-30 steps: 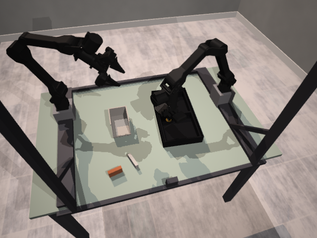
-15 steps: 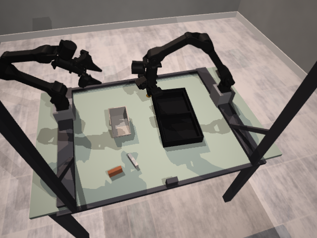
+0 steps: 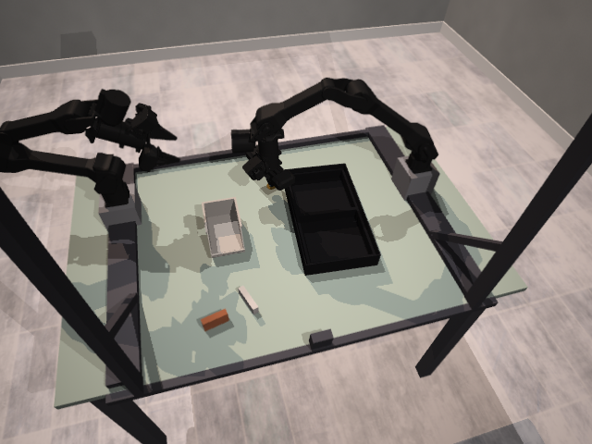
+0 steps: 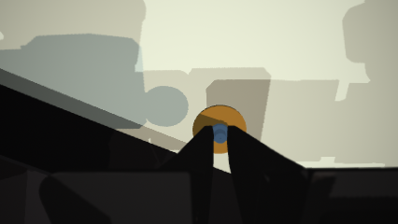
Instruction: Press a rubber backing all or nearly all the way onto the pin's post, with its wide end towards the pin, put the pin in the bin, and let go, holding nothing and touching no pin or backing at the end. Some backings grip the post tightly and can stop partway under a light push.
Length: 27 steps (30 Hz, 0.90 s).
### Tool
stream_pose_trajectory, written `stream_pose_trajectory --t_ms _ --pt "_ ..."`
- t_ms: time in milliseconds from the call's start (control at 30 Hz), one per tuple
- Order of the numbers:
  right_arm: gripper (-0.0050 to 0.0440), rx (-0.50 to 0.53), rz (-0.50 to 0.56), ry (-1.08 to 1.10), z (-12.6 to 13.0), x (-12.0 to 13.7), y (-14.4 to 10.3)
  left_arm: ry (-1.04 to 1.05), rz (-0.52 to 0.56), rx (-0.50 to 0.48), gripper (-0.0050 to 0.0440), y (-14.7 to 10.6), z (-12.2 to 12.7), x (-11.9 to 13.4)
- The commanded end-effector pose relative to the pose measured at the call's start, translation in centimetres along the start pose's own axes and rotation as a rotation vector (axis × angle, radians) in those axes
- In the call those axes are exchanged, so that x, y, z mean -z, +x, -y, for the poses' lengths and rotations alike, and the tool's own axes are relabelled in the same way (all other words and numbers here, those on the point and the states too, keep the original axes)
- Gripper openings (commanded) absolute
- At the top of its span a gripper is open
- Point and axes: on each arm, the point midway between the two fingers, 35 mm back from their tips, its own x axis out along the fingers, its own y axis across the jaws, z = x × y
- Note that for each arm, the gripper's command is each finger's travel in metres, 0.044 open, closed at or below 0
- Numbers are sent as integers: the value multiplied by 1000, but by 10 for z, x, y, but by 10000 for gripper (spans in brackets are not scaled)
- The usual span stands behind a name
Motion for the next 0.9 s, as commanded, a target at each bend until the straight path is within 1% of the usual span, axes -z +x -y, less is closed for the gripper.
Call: stream_pose_trajectory --t_ms 0,200,233,300,367,467,633,767,800,867 --pt "-50 19 18 8 20 0 -8 -7 1 -8 440 -1 -2 2" --pt "-50 16 20 5 19 -1 -8 -7 8 -6 440 -2 -2 0" --pt "-50 23 30 8 19 -3 -14 -5 11 -4 440 -3 -1 -2" --pt "-50 23 30 9 19 -3 -14 -5 11 -4 440 -3 -1 -2" --pt "-50 18 23 10 16 -5 -6 -5 11 -4 440 -3 -1 -2" --pt "-50 6 5 7 14 0 4 -5 11 -4 440 -3 -1 -2" --pt "-50 6 5 9 15 1 10 -5 11 -4 440 -3 -1 -2" --pt "-50 8 8 10 16 0 10 -5 11 -4 440 -3 -1 -2" --pt "-50 21 28 9 18 -3 0 -5 11 -4 440 -3 -1 -2" --pt "-50 18 24 10 18 -1 3 -5 11 -4 440 -3 -1 -2"
